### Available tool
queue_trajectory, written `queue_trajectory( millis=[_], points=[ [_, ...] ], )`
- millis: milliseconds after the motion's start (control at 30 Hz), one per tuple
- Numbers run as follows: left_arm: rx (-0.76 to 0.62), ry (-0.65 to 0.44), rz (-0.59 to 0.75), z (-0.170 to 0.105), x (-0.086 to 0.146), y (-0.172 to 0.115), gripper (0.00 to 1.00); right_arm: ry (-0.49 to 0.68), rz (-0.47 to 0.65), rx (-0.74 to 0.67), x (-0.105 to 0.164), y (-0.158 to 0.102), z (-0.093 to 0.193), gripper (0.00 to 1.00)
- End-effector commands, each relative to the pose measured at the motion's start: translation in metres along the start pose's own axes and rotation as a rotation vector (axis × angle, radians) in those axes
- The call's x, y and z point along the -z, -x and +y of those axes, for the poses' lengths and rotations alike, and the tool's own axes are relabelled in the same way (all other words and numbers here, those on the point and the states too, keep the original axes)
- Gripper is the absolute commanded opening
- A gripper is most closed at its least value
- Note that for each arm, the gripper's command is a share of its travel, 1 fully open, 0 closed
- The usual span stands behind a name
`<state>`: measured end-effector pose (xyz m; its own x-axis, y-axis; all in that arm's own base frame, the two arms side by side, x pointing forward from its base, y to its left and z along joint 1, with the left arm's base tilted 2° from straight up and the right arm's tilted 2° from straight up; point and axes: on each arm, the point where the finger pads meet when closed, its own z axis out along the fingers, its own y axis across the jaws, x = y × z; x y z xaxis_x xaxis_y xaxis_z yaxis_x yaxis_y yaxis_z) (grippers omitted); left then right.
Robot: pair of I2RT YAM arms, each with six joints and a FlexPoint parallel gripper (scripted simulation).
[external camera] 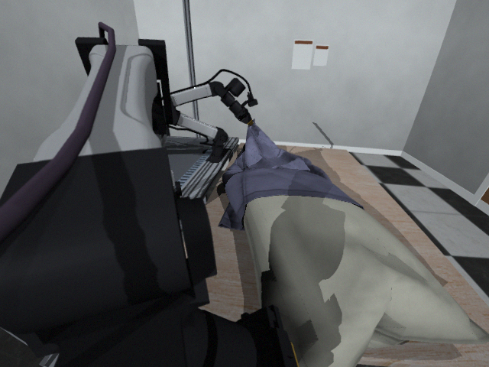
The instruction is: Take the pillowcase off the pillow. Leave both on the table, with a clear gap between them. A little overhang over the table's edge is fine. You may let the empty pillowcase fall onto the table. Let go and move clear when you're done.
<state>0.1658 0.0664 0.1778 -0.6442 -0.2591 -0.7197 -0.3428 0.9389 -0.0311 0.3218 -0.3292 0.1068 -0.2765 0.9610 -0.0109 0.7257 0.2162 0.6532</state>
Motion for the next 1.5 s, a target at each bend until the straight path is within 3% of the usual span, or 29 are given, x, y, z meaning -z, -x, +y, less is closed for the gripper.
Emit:
queue_trajectory(
  millis=[0, 267, 767, 800, 933, 1167, 1233, 1267, 1467],
  points=[
    [-0.014, -0.003, -0.003, -0.001, 0.002, 0.003, 0.0, 0.012, -0.039, 0.025, 0.006, 0.024, 0.0, 0.0],
    [-0.014, -0.003, -0.003, -0.001, 0.002, 0.003, 0.0, 0.016, -0.067, 0.046, 0.012, 0.035, 0.005, 0.0],
    [-0.014, -0.003, -0.003, -0.001, 0.002, 0.003, 0.0, 0.036, -0.121, 0.07, 0.038, 0.033, 0.028, 0.0],
    [-0.008, -0.003, -0.007, -0.001, 0.002, 0.004, 0.0, 0.027, -0.088, 0.05, 0.023, 0.033, 0.016, 0.0],
    [-0.014, -0.003, -0.003, -0.001, 0.002, 0.003, 0.0, 0.032, -0.108, 0.058, 0.032, 0.033, 0.023, 0.0],
    [-0.014, -0.003, -0.003, -0.001, 0.002, 0.003, 0.0, 0.021, -0.069, 0.026, 0.021, 0.022, 0.011, 0.0],
    [-0.014, -0.003, -0.003, -0.001, 0.002, 0.003, 0.0, 0.028, -0.089, 0.044, 0.027, 0.028, 0.018, 0.0],
    [-0.014, -0.003, -0.003, -0.001, 0.002, 0.003, 0.0, 0.017, -0.045, 0.016, 0.004, 0.034, 0.0, 0.0],
    [-0.014, -0.003, -0.003, -0.001, 0.002, 0.003, 0.0, 0.016, -0.038, 0.023, 0.004, 0.041, 0.001, 0.0]
  ],
)
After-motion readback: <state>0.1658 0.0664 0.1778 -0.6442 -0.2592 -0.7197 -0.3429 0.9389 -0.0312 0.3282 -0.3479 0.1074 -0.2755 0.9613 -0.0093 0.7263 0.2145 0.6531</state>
